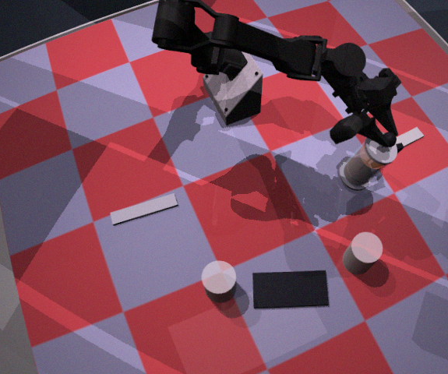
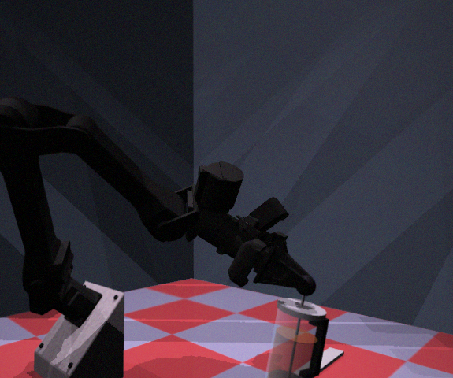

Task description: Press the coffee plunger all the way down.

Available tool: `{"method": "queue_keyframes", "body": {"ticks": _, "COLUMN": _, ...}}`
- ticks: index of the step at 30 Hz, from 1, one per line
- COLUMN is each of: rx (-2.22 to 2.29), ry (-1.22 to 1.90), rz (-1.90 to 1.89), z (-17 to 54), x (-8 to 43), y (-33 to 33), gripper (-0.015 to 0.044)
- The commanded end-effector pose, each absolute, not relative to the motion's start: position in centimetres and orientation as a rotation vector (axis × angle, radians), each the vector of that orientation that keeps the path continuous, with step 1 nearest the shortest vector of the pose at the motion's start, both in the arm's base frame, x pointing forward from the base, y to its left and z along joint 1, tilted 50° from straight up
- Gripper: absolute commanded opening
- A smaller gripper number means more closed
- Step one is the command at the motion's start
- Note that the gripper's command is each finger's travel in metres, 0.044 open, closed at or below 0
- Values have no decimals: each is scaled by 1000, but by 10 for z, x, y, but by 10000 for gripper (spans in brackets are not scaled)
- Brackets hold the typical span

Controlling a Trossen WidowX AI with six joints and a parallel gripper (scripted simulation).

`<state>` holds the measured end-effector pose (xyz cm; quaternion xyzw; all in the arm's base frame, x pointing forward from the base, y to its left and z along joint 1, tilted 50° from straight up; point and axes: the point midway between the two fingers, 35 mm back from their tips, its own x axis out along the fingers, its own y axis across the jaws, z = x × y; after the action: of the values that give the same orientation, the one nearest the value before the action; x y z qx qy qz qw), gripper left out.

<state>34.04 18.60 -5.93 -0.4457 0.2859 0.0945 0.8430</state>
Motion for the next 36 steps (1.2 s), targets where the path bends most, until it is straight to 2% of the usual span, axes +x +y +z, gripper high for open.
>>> {"method": "queue_keyframes", "body": {"ticks": 1, "rx": -944, "ry": 621, "rz": 190, "z": -63, "x": 340, "y": 181, "gripper": 123}}
{"method": "queue_keyframes", "body": {"ticks": 20, "rx": -942, "ry": 605, "rz": 199, "z": -60, "x": 341, "y": 186, "gripper": 123}}
{"method": "queue_keyframes", "body": {"ticks": 32, "rx": -942, "ry": 605, "rz": 199, "z": -60, "x": 341, "y": 186, "gripper": 438}}
{"method": "queue_keyframes", "body": {"ticks": 36, "rx": -942, "ry": 606, "rz": 199, "z": -58, "x": 340, "y": 187, "gripper": 440}}
